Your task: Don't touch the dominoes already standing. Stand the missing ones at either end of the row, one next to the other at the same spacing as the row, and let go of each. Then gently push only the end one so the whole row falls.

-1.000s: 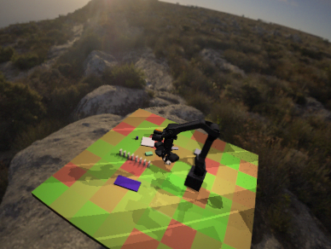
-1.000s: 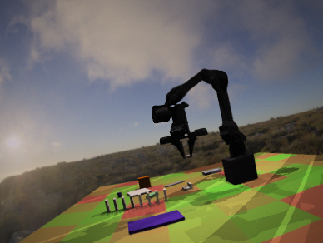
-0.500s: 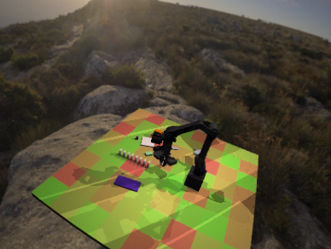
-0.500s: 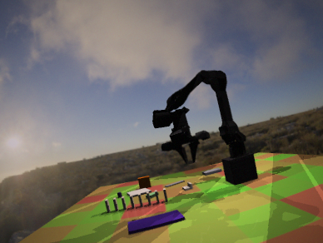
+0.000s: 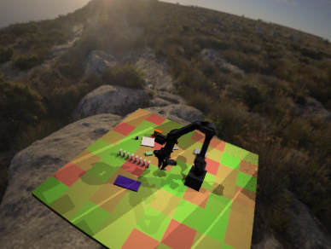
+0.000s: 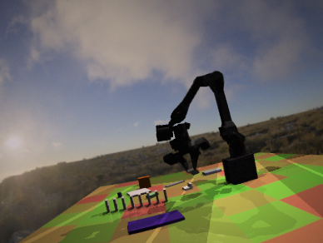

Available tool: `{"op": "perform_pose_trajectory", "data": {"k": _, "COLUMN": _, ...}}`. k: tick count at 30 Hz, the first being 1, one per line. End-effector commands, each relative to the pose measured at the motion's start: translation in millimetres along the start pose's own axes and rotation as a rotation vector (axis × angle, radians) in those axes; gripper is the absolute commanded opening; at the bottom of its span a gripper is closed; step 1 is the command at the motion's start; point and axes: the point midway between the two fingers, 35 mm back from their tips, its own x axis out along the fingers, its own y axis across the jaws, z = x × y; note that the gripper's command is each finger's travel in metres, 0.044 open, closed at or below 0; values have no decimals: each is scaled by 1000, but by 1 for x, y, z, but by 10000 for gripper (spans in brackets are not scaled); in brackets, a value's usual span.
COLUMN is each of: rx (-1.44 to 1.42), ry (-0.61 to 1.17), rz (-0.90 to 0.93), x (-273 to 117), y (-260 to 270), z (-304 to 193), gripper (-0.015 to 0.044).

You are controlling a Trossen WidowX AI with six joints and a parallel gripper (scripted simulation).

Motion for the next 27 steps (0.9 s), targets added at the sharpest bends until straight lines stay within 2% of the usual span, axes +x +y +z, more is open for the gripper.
{"op": "perform_pose_trajectory", "data": {"k": 1, "rx": 2, "ry": -87, "rz": 18, "x": 3, "y": -2, "z": -3, "gripper": 107}}
{"op": "perform_pose_trajectory", "data": {"k": 14, "rx": -41, "ry": -440, "rz": 25, "x": 1, "y": -5, "z": -12, "gripper": 107}}
{"op": "perform_pose_trajectory", "data": {"k": 27, "rx": -140, "ry": -808, "rz": -71, "x": -19, "y": 2, "z": -23, "gripper": 107}}
